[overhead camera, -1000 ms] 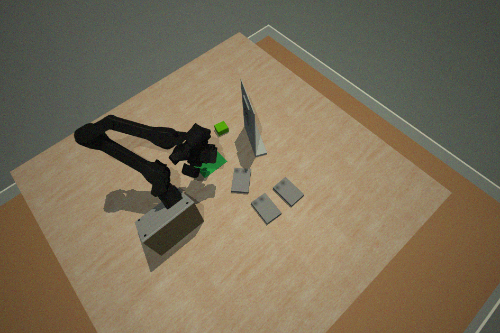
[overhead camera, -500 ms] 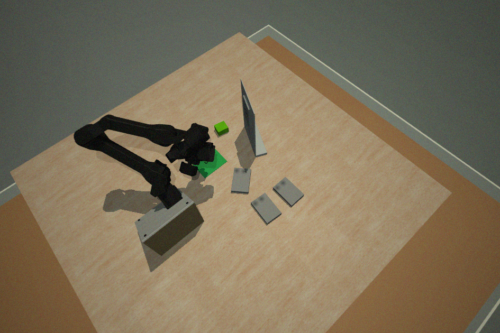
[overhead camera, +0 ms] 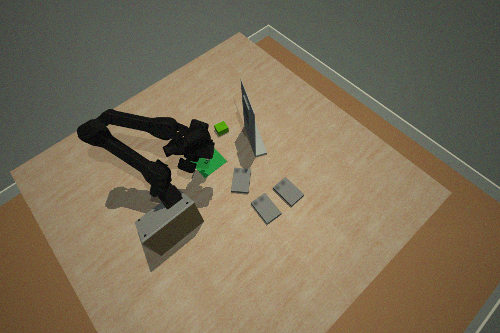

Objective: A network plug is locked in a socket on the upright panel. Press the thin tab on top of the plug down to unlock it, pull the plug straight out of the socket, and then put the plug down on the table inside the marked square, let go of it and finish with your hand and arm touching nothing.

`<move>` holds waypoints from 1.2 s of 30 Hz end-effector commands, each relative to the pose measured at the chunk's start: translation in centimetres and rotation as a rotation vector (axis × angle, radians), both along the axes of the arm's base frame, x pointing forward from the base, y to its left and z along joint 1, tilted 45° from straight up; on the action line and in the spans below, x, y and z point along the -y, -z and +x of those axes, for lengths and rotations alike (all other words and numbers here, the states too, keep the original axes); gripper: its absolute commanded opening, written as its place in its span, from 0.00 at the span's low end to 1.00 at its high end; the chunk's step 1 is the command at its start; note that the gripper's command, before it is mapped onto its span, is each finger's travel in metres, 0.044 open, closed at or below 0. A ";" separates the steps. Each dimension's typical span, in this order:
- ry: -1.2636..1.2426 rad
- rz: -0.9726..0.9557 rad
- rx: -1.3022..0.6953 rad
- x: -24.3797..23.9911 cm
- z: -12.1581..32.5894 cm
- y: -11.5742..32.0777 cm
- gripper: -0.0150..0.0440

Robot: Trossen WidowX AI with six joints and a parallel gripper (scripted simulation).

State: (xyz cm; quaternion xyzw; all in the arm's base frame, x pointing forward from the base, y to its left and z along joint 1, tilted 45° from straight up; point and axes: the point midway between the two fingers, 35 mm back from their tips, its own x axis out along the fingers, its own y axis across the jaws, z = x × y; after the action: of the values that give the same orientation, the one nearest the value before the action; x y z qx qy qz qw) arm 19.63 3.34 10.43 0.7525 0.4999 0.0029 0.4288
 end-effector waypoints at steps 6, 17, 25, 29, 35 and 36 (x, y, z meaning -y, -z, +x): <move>0.015 -0.001 -0.020 1.8 0.1 -1.6 0.52; 0.032 0.021 -0.038 3.8 -0.1 -4.0 0.52; 0.043 0.047 -0.041 5.3 -0.4 -6.1 0.52; 0.045 0.053 -0.041 5.6 -0.4 -6.5 0.56; 0.045 0.053 -0.041 5.6 -0.4 -6.5 0.83; 0.045 0.053 -0.041 5.6 -0.4 -6.5 0.87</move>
State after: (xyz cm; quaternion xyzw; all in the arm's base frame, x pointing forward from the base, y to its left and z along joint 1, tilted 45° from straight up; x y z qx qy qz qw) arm 19.22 -2.17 16.90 0.7765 0.4898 -0.0096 0.3963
